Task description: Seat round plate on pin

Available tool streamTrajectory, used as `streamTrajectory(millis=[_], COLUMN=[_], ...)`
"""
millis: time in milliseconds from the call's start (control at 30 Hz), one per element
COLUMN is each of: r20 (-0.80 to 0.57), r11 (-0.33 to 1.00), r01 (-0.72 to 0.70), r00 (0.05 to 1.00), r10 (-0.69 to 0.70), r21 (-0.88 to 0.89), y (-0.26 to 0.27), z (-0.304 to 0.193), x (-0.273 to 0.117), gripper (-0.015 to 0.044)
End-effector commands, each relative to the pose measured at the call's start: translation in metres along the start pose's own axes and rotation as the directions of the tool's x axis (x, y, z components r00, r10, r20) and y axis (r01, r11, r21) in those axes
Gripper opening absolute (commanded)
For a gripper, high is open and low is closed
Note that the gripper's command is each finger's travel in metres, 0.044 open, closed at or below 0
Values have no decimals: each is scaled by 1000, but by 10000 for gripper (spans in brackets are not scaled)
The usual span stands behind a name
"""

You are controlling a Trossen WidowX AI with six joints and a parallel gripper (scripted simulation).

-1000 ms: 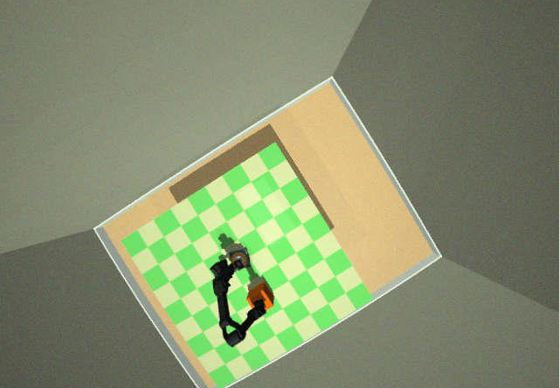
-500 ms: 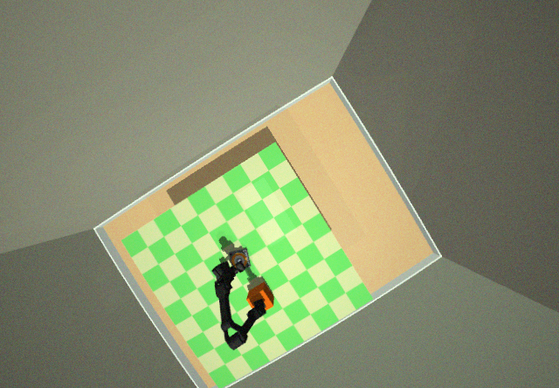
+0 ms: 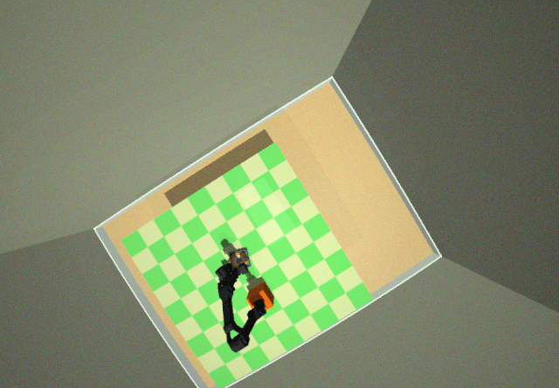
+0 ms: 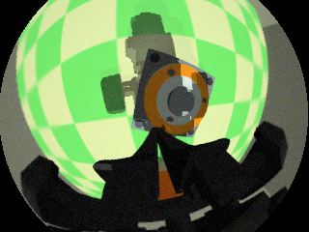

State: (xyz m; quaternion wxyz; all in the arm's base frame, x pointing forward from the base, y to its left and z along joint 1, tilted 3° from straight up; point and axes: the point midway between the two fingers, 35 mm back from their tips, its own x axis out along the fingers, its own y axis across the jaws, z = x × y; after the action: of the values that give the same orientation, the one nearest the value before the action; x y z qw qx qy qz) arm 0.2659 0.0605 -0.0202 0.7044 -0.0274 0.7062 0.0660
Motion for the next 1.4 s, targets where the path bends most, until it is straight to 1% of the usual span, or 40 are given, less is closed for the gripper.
streamTrajectory(millis=[0, 567, 933, 967, 1000, 1367], r20=[1, 0, 0, 1, -3, -3], r11=[1000, 1000, 1000, 1000, 1000, 1000], r01=[4, 5, 5, 5, -1, -1], r00=[1000, 1000, 1000, 1000, 1000, 1000], r10=[-4, -5, -5, -5, 1, 1], r21=[0, 0, 0, 0, 3, 3], y=[-5, -14, -12, -11, -11, -11], z=[-5, -12, -14, -13, -13, -13], x=[0, 0, -47, -47, -38, -38], gripper=[0, 0, 0, 0, 0, 0])
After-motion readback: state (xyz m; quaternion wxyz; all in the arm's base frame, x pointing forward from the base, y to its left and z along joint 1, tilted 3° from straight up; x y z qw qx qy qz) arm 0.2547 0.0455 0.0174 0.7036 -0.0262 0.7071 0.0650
